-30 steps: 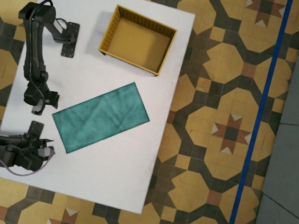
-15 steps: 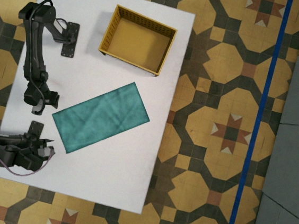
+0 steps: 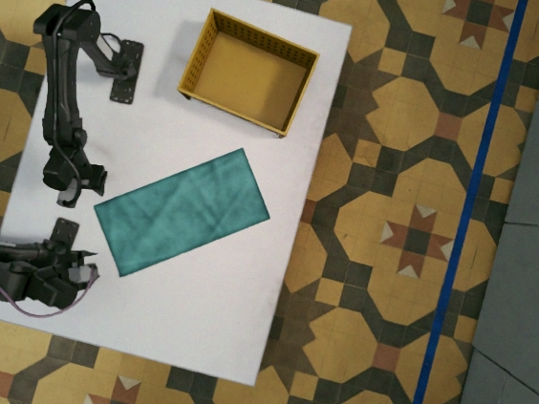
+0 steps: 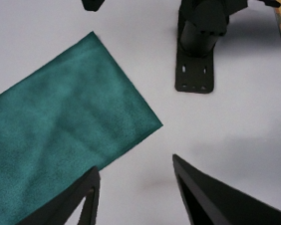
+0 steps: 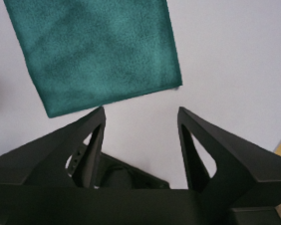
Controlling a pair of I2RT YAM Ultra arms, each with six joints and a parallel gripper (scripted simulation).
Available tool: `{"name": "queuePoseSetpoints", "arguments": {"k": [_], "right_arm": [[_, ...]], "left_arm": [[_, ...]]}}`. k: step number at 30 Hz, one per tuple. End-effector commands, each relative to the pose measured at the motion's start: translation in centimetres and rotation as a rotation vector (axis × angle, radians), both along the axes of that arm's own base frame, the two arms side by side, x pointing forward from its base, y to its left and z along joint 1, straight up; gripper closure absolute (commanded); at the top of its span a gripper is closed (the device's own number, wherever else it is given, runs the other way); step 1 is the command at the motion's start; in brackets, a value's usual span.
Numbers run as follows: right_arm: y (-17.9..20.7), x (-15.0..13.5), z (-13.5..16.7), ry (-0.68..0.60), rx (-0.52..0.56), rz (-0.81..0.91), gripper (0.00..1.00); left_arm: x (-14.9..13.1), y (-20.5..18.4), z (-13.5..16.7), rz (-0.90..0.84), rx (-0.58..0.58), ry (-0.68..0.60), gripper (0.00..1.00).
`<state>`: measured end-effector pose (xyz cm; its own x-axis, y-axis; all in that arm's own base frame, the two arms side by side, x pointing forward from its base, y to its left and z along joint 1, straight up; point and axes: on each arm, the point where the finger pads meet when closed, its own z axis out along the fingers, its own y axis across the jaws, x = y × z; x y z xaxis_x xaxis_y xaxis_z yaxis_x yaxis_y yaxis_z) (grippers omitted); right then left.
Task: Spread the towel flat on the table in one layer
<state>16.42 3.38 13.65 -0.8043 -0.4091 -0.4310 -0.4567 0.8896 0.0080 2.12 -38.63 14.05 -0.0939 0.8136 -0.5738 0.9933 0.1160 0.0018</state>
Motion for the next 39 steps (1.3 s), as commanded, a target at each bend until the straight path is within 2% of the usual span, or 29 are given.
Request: {"name": "queuePoseSetpoints", "arguments": {"k": [1,10,11,14,16,17,21,22,23,25,34,39], "right_arm": [[0.1,0.6,1.7,-0.062,0.001,0.008,0.36],[0.1,0.6,1.7,-0.062,0.001,0.008,0.36],[0.0,0.1,0.2,-0.007,0.0,0.0,0.36],[0.0,0.1,0.2,-0.007,0.0,0.0,0.36],[-1.2,1.1,-1.7,0.055,-0.013,-0.076,0.36],[-1.6,1.5,-2.2,0.071,-0.017,-0.105,0.36],[-3.4,3.4,-4.3,0.139,-0.034,-0.218,0.36],[-4.0,4.9,-3.4,0.113,-0.039,-0.247,0.36],[-4.5,5.4,-3.9,0.129,-0.043,-0.276,0.36],[-4.5,5.4,-3.9,0.129,-0.043,-0.276,0.36],[-4.0,5.0,-4.3,0.3,-0.084,-0.501,0.36],[-4.0,5.1,-3.7,0.269,-0.077,-0.502,0.36]], "left_arm": [[0.0,-0.2,0.6,0.002,-0.013,0.001,0.36],[0.0,-0.2,0.6,0.002,-0.013,0.001,0.36],[-0.1,-0.4,2.7,-0.001,-0.04,-0.001,0.36],[0.0,-0.2,5.2,0.0,-0.04,-0.001,0.36],[1.4,1.3,5.2,0.088,-0.04,-0.003,0.36],[1.8,2.8,3.5,0.121,0.002,-0.003,0.36],[3.4,5.7,3.5,0.254,0.002,-0.003,0.36],[3.8,6.5,3.5,0.288,0.002,-0.003,0.36],[4.2,7.2,3.5,0.321,0.002,-0.004,0.36],[4.2,7.2,3.5,0.321,0.002,-0.004,0.36],[7.9,13.7,3.5,0.621,0.002,-0.004,0.36],[9.9,17.3,3.5,0.787,0.003,-0.005,0.36]]}}
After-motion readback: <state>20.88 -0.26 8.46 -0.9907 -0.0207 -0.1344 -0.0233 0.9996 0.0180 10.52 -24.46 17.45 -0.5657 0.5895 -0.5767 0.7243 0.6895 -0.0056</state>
